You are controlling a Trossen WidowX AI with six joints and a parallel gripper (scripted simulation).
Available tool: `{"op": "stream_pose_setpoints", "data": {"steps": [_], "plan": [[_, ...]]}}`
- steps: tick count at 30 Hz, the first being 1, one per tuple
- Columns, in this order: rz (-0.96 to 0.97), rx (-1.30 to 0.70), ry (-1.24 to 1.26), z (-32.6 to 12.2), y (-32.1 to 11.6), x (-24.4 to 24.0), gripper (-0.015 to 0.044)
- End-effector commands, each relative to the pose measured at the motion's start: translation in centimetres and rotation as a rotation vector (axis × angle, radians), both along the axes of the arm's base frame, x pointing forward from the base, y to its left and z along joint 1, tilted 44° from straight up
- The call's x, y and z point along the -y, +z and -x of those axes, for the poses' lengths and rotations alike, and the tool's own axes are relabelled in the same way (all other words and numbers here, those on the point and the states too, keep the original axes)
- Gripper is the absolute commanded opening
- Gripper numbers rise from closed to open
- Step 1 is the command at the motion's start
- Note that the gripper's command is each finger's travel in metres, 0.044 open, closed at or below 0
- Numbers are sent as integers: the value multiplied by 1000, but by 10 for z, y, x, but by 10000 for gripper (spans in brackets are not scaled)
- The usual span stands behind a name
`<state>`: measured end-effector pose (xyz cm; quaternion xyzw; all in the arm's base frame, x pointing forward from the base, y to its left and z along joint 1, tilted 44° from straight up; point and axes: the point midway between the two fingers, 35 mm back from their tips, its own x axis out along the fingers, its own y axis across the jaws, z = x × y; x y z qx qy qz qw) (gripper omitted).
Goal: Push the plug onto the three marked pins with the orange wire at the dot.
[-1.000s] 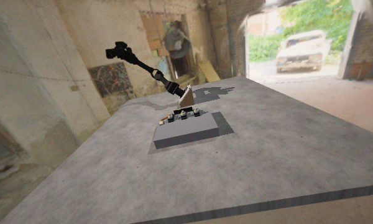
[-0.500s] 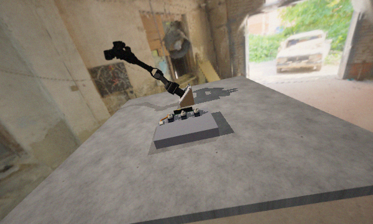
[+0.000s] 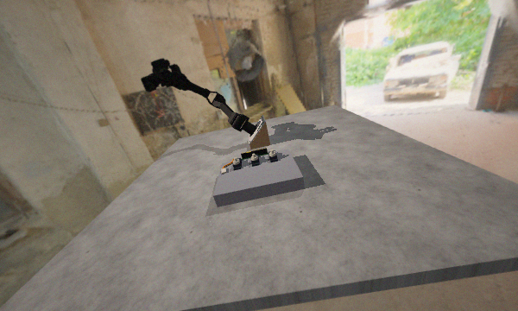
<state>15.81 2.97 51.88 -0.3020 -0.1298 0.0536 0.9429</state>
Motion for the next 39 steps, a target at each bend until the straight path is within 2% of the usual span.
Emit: {"op": "stream_pose_setpoints", "data": {"steps": [1, 20, 39], "plan": [[-56, -29, -2, -22, -13, -1, 115], [-319, -127, -40, -105, -87, 7, 115], [-617, -203, -89, -156, -190, 30, 115]]}}
